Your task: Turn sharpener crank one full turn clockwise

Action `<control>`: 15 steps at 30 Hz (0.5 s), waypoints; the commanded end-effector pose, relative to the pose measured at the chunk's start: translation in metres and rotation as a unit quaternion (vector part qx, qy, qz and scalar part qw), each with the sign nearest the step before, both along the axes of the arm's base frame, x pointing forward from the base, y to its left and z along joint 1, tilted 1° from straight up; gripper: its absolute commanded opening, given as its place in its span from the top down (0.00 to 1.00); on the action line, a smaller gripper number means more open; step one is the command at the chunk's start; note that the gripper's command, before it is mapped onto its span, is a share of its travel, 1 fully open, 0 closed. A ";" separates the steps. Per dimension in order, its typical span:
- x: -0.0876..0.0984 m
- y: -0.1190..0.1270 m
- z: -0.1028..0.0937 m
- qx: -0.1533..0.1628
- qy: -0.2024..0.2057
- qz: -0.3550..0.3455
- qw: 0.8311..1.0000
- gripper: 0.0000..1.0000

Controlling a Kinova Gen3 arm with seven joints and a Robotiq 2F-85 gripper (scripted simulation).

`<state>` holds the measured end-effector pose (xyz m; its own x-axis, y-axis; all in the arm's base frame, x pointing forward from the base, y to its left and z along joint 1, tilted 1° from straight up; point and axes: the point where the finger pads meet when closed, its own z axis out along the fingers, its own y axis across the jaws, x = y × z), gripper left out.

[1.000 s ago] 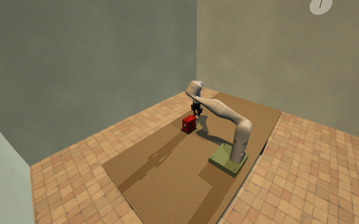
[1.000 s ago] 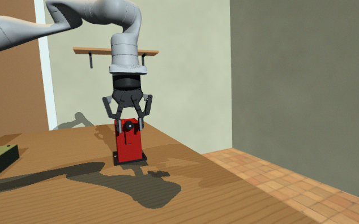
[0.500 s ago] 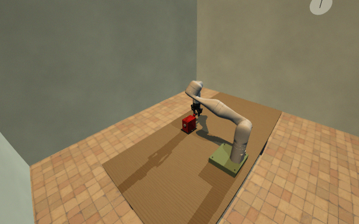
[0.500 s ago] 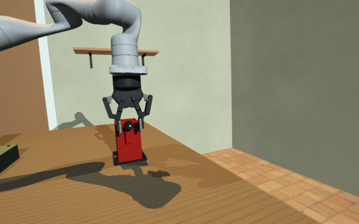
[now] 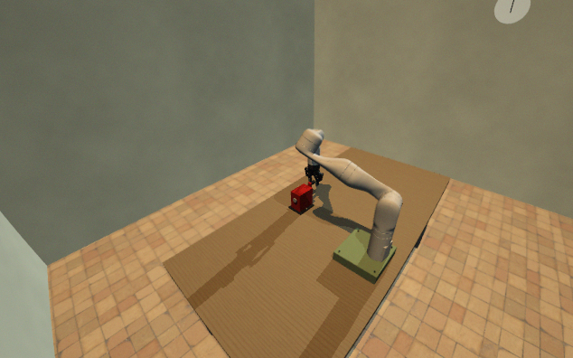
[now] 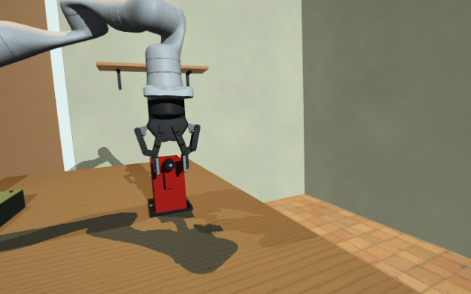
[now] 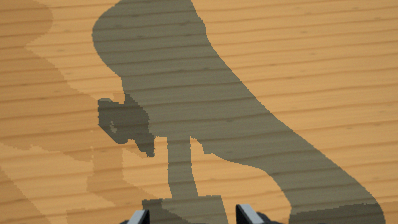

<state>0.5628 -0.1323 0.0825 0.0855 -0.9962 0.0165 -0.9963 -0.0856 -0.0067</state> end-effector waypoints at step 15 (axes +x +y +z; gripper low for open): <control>0.000 -0.002 0.000 0.001 -0.002 -0.001 1.000 1.00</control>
